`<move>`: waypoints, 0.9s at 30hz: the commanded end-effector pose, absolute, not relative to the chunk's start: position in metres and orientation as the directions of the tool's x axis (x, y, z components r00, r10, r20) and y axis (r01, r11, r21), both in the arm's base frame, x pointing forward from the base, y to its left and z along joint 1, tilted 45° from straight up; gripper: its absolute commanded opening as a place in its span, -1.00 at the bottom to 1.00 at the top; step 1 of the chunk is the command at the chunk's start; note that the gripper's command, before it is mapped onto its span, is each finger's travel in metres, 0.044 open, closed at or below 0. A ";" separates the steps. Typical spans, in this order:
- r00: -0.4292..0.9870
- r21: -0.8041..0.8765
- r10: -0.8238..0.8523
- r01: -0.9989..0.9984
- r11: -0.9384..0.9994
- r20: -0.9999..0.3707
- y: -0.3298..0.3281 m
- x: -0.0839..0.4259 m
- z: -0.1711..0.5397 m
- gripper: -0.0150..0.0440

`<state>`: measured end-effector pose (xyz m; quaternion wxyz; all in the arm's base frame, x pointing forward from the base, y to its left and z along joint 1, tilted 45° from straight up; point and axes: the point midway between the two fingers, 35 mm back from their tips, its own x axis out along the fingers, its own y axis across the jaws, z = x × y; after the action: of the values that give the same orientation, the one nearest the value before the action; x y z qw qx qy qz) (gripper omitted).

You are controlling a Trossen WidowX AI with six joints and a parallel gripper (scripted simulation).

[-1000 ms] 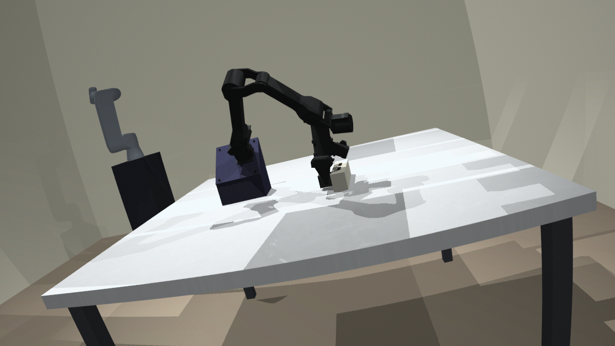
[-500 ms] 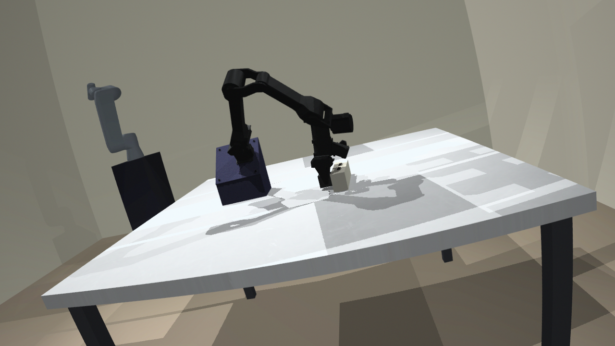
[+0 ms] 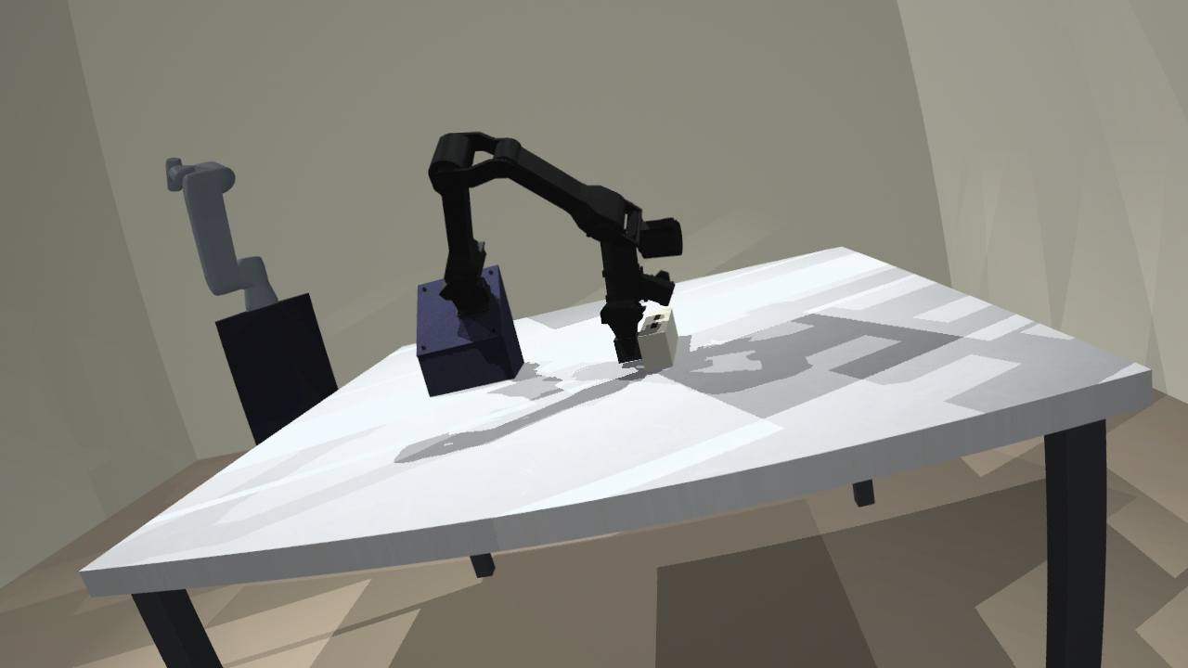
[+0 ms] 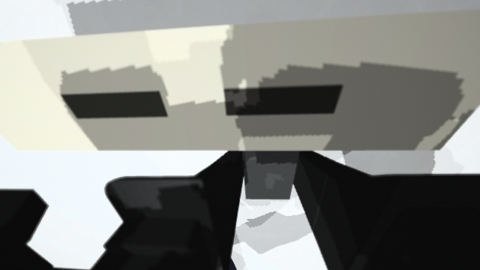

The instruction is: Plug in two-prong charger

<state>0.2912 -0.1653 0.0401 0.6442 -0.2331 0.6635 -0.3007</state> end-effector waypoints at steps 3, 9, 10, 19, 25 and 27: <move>-0.026 -0.697 -0.699 0.097 0.710 -0.715 -0.163 0.300 0.045 -0.49; -0.026 -0.697 -0.699 0.097 0.710 -0.715 -0.163 0.299 0.045 -0.49; -0.026 -0.697 -0.699 0.097 0.710 -0.715 -0.163 0.299 0.045 -0.49; -0.026 -0.697 -0.699 0.097 0.710 -0.715 -0.164 0.299 0.044 -0.49; -0.026 -0.697 -0.699 0.097 0.710 -0.715 -0.164 0.299 0.044 -0.49; -0.026 -0.697 -0.699 0.097 0.710 -0.715 -0.164 0.299 0.044 -0.49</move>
<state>0.2912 -0.1653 0.0399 0.6470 -0.2310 0.6613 -0.3013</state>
